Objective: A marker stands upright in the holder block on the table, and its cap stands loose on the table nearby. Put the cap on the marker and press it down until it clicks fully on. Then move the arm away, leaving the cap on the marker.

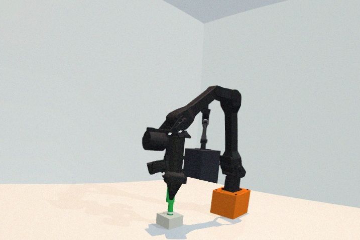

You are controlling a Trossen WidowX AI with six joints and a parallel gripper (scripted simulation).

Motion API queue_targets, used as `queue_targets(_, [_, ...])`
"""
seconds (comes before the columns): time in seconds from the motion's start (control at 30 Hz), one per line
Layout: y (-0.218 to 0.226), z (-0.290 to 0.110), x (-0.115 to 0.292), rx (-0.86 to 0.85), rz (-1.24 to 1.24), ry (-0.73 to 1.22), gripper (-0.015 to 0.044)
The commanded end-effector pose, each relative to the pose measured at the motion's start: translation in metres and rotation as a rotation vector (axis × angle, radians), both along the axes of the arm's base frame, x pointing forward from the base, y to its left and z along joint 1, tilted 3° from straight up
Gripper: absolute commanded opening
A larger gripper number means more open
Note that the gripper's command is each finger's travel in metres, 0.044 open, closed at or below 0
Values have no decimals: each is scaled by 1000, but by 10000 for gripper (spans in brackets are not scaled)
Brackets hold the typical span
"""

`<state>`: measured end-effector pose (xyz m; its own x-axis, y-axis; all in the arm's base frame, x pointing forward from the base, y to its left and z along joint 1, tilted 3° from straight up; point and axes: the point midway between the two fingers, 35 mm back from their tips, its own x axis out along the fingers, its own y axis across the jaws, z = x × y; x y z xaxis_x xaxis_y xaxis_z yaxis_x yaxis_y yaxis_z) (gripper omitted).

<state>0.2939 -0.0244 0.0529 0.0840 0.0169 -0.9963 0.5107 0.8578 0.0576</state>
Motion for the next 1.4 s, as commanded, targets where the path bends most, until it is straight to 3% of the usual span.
queue_targets(0.0, [1, -10, -1, 4, 6, 8, 0])
queue_targets(0.87, [2, -30, 0, 5, 6, 8, 0])
queue_targets(1.37, [1, -29, -1, 2, 3, 8, 394])
